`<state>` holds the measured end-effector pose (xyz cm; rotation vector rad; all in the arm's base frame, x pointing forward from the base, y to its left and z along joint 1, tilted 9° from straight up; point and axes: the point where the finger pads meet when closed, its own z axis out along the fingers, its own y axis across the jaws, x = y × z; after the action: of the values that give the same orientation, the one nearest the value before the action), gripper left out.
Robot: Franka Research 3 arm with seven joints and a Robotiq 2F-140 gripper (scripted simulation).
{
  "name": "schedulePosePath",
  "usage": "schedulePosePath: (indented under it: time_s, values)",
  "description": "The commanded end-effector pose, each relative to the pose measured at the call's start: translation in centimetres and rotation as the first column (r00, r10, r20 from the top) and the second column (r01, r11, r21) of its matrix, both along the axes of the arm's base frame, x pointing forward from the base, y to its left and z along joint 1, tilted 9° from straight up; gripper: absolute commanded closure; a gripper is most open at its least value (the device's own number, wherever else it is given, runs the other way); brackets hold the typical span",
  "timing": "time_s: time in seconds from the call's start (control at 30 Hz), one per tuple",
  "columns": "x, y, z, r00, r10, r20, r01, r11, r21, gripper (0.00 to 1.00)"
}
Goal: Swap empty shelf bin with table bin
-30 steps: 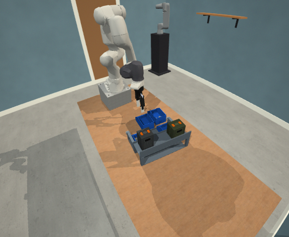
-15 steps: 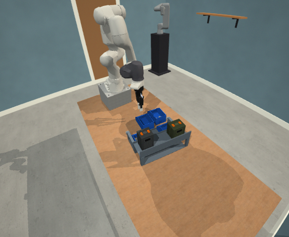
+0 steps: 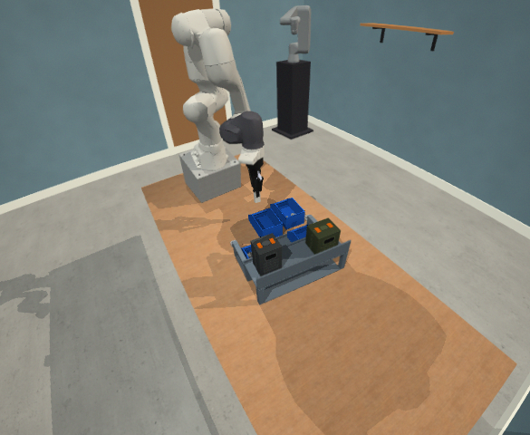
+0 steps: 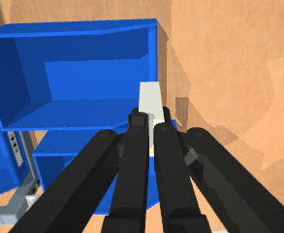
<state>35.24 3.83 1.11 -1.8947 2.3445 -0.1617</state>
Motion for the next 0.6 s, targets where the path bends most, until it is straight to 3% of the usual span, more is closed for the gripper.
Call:
schedulePosePath:
  time_s: [0.0, 0.43, 0.5, 0.57]
  values:
    - [-0.2, 0.0, 0.0, 1.000, -0.001, -0.003, 0.001, 1.000, -0.001, 1.00]
    - [-0.1, -0.1, 0.0, 1.000, -0.023, -0.003, 0.023, 1.000, 0.002, 1.00]
    - [0.5, -0.7, 0.5, 0.990, -0.142, -0.003, 0.142, 0.990, 0.020, 1.00]
    - [1.6, -1.7, 1.4, 0.944, -0.329, -0.008, 0.329, 0.943, 0.049, 1.00]
